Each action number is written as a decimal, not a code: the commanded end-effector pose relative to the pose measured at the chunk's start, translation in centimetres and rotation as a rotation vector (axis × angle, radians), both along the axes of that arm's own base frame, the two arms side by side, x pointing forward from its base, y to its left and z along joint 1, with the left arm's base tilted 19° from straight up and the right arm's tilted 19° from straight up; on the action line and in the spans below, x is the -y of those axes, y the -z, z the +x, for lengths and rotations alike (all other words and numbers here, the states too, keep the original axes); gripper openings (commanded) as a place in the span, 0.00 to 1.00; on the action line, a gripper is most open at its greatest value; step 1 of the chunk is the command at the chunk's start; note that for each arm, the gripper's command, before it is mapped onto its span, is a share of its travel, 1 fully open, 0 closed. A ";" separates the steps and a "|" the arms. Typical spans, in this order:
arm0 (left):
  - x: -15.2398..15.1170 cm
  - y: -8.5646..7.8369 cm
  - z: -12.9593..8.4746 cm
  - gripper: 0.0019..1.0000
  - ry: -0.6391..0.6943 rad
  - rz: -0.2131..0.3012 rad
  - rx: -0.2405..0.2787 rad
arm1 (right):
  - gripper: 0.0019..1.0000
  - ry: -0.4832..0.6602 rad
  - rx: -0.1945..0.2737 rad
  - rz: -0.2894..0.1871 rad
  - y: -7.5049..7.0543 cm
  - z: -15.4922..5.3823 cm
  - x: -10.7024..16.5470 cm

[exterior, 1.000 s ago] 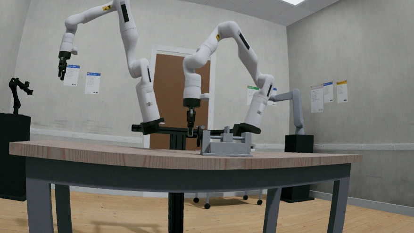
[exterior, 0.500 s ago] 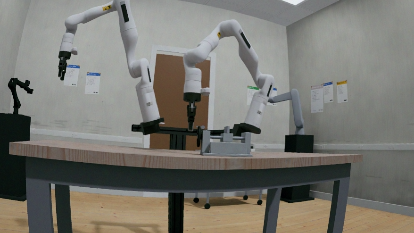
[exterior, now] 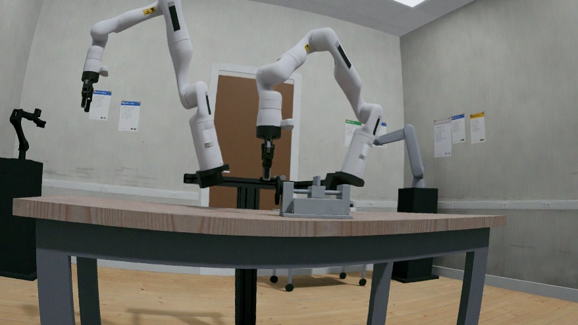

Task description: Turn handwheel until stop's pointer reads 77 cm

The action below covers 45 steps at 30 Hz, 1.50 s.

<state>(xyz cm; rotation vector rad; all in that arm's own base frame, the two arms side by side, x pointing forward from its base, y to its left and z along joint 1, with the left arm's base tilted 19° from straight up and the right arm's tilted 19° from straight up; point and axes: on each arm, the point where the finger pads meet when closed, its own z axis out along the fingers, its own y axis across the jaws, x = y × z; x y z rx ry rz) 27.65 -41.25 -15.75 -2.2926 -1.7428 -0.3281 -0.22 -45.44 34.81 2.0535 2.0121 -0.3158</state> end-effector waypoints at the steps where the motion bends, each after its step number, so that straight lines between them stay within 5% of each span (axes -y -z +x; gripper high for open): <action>1: 0.2 0.1 1.2 0.16 0.006 -0.002 0.004 | 1.00 -0.011 -0.008 0.005 0.0 -0.1 -0.1; 18: 0.0 3.4 3.2 0.16 0.008 -0.014 0.009 | 1.00 -0.011 -0.008 0.005 0.0 -0.1 -0.1; 32: -1.4 5.4 1.7 0.16 0.007 -0.008 0.005 | 1.00 -0.011 -0.008 0.005 0.0 -0.1 -0.1; 45: -1.8 5.5 -0.1 0.16 0.007 -0.011 0.006 | 1.00 -0.011 -0.008 0.005 0.0 -0.1 -0.1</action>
